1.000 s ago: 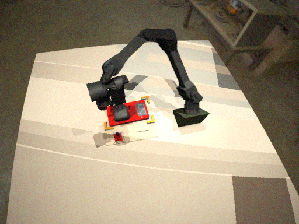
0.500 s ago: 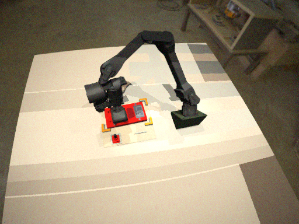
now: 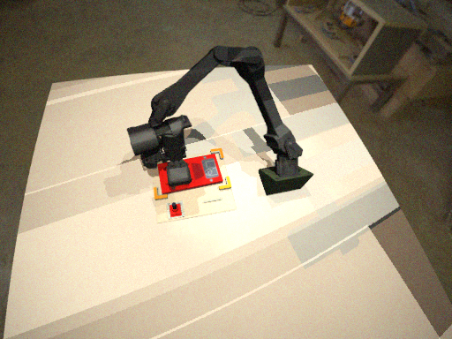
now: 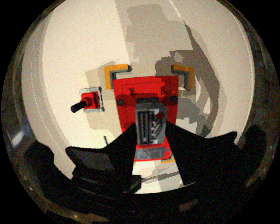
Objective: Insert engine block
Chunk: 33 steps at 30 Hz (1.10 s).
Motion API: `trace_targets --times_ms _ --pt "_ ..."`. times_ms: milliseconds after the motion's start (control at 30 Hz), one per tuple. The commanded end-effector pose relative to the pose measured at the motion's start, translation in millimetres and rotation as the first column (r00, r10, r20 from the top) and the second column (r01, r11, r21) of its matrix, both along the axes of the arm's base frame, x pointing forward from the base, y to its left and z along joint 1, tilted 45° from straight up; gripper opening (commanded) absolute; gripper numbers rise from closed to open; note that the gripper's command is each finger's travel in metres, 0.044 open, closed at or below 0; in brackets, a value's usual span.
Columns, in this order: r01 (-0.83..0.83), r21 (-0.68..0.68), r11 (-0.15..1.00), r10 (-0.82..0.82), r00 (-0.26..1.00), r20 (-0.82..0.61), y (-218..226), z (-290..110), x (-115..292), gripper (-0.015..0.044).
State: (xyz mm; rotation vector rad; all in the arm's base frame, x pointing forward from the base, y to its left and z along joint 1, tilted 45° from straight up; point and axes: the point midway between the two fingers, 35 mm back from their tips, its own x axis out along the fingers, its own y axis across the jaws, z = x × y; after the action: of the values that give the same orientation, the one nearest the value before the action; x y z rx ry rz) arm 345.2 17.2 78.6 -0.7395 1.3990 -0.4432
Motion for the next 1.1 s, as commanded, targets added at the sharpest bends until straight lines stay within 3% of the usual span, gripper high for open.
trace_targets --times_ms 0,433,767,1067 --pt "0.003 -0.003 1.000 -0.003 1.000 0.007 0.0 1.2 0.8 0.0159" --pt "-0.001 -0.004 1.000 0.001 1.000 0.004 0.0 1.2 0.8 0.0159" --pt "-0.124 -0.022 0.992 0.121 0.986 -0.114 -0.6 0.9 0.0 0.0159" --pt "-0.005 -0.005 1.000 0.005 1.000 0.000 -0.6 1.0 0.1 0.0159"
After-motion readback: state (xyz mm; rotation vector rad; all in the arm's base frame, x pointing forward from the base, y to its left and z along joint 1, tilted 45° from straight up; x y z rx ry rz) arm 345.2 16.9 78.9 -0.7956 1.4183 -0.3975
